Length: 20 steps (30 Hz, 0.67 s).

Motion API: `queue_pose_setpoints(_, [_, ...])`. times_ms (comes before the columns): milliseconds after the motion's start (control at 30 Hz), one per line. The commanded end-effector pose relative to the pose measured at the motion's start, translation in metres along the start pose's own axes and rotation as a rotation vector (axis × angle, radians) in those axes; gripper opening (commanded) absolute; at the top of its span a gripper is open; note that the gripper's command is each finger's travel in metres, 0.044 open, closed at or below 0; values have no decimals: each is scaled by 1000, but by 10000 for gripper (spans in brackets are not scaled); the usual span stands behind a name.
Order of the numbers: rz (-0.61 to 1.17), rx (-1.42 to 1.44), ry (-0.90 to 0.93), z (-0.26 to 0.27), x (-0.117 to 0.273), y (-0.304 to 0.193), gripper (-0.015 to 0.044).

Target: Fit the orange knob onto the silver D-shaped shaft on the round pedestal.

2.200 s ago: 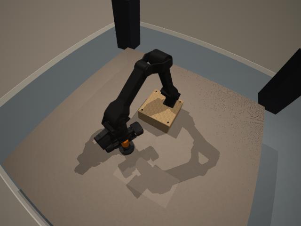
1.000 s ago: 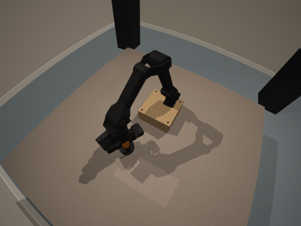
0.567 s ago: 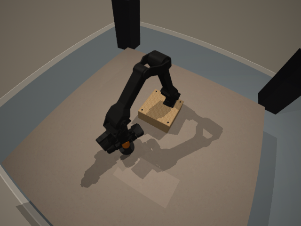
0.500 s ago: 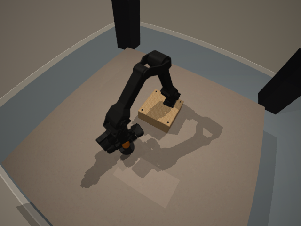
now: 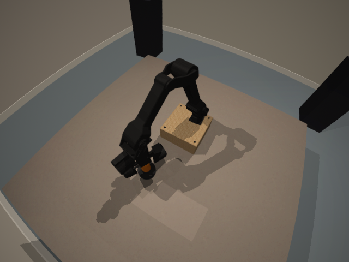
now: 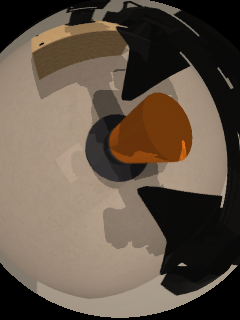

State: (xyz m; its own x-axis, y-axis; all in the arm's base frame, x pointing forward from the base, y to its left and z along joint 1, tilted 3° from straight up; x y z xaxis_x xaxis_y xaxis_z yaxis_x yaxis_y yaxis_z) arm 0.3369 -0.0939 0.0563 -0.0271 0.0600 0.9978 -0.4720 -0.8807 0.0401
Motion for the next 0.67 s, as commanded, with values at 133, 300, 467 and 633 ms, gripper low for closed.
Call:
queue_pose_setpoints(133, [2, -1, 4, 4, 48, -1, 440])
queue_pose_setpoints(300, [0, 0, 0, 0, 96, 0, 440])
queue_pose_setpoints(467, [1, 0, 1, 6, 96, -1, 440])
queue_pose_setpoints(633, [1, 0, 1, 6, 96, -1, 440])
Point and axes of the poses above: the point midway between the two fingers, 35 mm back from their tips, its own x axis back along the fingers, its own z axis across the jaws, y = z × x, the point moved 4 cm from there along x, back along the fingers, and after that the axes turned 1 degree about x, right-handed, at the moved point
